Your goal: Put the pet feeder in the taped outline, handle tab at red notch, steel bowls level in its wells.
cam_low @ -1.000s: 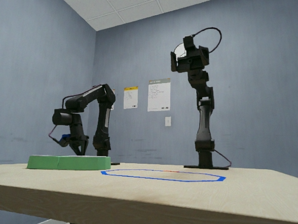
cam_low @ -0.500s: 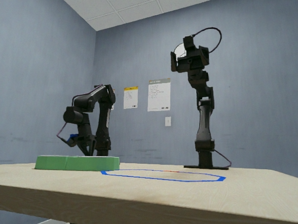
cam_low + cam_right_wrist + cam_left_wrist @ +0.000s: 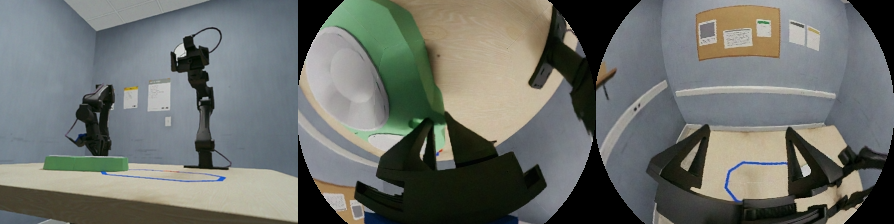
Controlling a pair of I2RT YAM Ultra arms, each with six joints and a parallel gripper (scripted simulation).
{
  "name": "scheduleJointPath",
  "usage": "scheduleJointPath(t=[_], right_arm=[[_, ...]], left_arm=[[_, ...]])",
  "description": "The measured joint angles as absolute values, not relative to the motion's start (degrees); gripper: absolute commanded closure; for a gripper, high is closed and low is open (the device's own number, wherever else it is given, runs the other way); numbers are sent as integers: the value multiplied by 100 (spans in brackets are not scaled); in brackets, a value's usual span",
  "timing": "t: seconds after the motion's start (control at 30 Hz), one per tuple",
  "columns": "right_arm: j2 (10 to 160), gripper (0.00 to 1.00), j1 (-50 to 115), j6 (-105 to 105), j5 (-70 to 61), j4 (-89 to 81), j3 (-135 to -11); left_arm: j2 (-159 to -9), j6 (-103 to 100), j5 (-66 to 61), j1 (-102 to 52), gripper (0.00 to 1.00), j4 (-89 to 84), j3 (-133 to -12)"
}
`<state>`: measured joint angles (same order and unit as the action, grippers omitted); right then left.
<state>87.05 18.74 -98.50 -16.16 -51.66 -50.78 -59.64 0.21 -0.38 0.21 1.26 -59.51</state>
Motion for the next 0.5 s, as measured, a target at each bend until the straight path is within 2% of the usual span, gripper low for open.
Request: scheduleJointPath(t=[0.5], right_arm=[[9052, 84, 2818, -11076, -1509, -4834, -5417]], left_arm=[[-5964, 21, -38, 21, 0, 126, -5951]])
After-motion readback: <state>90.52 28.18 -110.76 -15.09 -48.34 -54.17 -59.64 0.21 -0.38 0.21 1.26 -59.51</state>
